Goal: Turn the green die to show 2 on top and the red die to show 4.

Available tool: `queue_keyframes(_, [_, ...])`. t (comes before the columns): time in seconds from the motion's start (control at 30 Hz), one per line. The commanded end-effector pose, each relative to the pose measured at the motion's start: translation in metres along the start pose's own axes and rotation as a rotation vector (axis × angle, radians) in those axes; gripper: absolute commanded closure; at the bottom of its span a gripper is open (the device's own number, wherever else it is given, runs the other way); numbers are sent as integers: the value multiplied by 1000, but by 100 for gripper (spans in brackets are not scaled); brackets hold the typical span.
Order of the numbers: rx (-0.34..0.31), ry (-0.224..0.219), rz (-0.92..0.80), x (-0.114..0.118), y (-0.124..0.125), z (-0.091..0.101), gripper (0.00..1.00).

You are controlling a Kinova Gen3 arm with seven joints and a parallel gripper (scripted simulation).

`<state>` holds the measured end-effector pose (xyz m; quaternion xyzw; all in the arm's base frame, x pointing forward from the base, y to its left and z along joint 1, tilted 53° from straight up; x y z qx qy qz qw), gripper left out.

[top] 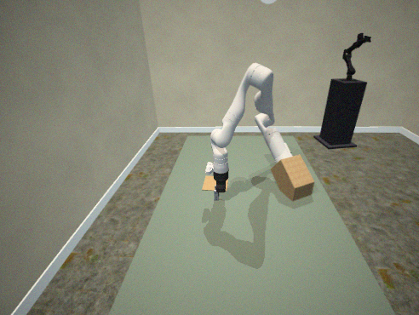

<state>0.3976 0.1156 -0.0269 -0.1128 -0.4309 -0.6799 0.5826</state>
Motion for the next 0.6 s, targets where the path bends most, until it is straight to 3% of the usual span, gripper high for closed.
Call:
queue_keyframes(0.0, [1, 2, 0, -1, 0, 1, 36])
queue_keyframes(0.03, [1, 2, 0, -1, 0, 1, 36])
queue_keyframes(0.07, [1, 2, 0, -1, 0, 1, 66])
queue_keyframes(0.57, [1, 2, 0, -1, 0, 1, 66])
Point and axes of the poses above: the point where the finger pads meet when closed, its own z axis back along the fingers, its own x axis across the jaws, y = z × x, the point moved 4 cm from there along z, back along the fingers, and after that the axes turned 6 degrees about -z, right-handed, at the moved point
